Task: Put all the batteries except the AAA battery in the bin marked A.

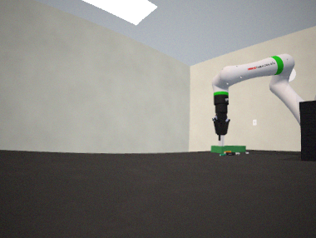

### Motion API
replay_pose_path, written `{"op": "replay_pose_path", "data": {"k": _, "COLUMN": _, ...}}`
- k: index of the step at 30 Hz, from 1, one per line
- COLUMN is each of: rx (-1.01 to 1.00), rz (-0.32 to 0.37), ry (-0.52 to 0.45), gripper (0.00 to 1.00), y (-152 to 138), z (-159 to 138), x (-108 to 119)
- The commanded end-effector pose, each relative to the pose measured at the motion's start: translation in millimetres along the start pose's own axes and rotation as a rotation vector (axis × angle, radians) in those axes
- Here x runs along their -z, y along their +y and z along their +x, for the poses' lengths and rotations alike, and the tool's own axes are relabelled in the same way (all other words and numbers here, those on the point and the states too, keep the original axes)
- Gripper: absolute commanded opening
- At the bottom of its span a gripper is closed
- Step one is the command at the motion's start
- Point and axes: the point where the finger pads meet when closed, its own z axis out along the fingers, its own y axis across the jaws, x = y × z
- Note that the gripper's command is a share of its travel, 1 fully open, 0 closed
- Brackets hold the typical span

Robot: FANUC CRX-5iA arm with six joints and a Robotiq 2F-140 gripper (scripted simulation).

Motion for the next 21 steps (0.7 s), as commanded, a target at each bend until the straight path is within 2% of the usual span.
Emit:
{"op": "replay_pose_path", "data": {"k": 1, "rx": 0.0, "rz": 0.0, "ry": 0.0, "gripper": 0.05, "y": -0.1, "z": 0.1, "x": 5.6}}
{"op": "replay_pose_path", "data": {"k": 4, "rx": 0.0, "rz": 0.0, "ry": 0.0, "gripper": 0.05, "y": -0.1, "z": 0.1, "x": 9.6}}
{"op": "replay_pose_path", "data": {"k": 8, "rx": 0.0, "rz": 0.0, "ry": 0.0, "gripper": 0.05, "y": -0.1, "z": 0.1, "x": 25.6}}
{"op": "replay_pose_path", "data": {"k": 16, "rx": 0.0, "rz": 0.0, "ry": 0.0, "gripper": 0.05, "y": -0.1, "z": 0.1, "x": 32.6}}
{"op": "replay_pose_path", "data": {"k": 21, "rx": 0.0, "rz": 0.0, "ry": 0.0, "gripper": 0.05, "y": -0.1, "z": 0.1, "x": 74.3}}
